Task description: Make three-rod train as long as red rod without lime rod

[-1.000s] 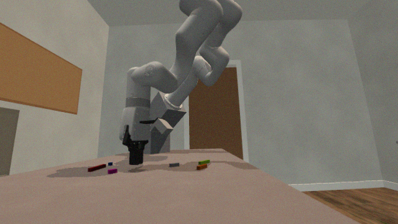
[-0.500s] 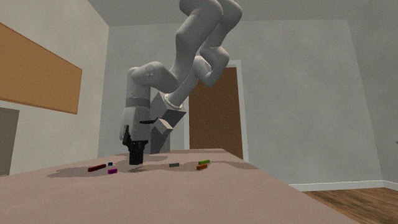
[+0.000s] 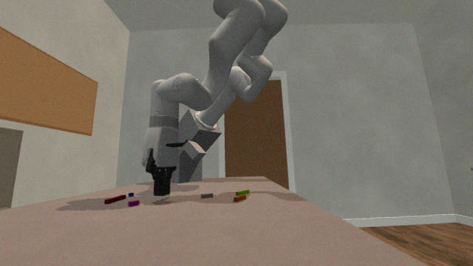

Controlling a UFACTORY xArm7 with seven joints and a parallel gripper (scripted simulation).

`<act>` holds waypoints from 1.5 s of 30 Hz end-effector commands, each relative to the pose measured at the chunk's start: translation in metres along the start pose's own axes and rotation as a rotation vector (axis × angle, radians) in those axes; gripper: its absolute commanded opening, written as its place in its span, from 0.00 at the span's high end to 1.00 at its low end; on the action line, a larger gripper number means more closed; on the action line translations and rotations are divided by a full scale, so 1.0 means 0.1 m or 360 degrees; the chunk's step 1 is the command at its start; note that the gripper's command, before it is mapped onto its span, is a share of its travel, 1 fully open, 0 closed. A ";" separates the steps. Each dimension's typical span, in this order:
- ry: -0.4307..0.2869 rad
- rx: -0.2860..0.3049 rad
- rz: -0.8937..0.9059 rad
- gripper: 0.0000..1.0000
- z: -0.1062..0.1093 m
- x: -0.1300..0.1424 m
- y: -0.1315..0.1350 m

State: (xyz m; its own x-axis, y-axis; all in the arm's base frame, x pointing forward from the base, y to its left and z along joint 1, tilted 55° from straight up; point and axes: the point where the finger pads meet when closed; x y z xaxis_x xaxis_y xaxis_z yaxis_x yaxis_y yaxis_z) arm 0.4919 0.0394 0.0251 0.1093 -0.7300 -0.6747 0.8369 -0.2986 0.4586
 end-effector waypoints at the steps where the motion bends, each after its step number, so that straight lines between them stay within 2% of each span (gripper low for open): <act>1: -0.0004 0.0004 -0.0002 0.96 0.01 0.01 0.01; 30: -0.0004 0.0004 -0.0002 0.96 0.00 0.01 0.01; 45: -0.0004 0.0004 -0.0002 0.96 -0.11 0.01 0.01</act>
State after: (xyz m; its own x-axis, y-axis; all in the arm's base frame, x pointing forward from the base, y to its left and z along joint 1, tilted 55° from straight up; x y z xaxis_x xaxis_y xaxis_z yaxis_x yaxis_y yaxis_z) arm 0.4976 0.0463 0.0191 0.1088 -0.7296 -0.6752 0.8372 -0.2990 0.4580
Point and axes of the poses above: the point where the finger pads meet when closed, its own z axis back along the fingers, its own y axis across the jaws, x = y × z, and after that the axes turned 8 degrees about z, right-handed
